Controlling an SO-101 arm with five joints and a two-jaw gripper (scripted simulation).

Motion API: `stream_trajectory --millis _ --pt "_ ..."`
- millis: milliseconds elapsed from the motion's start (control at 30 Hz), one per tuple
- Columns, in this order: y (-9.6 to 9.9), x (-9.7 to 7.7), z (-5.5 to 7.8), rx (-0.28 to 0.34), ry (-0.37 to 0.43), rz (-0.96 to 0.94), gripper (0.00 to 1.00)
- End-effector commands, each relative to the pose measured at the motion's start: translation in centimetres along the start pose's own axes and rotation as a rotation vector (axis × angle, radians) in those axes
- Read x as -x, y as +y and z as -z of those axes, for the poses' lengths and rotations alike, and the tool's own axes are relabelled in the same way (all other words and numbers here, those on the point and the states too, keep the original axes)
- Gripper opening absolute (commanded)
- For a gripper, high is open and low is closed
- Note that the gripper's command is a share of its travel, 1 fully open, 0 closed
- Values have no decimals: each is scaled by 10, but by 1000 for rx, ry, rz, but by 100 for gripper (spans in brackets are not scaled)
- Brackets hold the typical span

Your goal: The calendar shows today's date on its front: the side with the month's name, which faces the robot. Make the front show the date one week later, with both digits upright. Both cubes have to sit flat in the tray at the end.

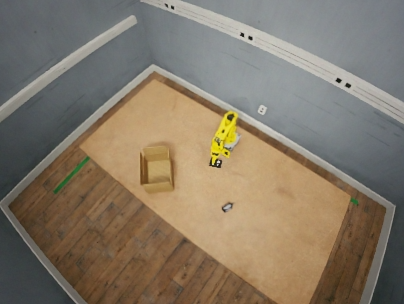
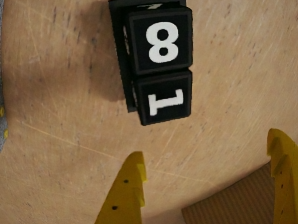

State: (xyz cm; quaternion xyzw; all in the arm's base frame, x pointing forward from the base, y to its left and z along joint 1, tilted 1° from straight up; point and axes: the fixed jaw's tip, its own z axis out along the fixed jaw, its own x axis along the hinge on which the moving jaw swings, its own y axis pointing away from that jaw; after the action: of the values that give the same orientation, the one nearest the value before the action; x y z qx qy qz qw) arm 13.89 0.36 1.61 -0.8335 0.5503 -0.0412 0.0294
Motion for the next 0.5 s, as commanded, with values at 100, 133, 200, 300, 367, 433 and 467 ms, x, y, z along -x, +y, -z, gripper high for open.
stream_trajectory --millis 100,133,200,300,367,433,467 --pt "11 3 -10 100 -38 -16 35" --pt "12 3 -10 103 -39 -16 35" --pt "12 3 -10 104 -39 -16 35" --pt "9 -1 -8 93 -33 -49 35" --pt "9 -1 -8 93 -33 -49 35" --pt "9 -1 -8 93 -33 -49 35" --pt "9 -1 -8 93 -33 -49 35"
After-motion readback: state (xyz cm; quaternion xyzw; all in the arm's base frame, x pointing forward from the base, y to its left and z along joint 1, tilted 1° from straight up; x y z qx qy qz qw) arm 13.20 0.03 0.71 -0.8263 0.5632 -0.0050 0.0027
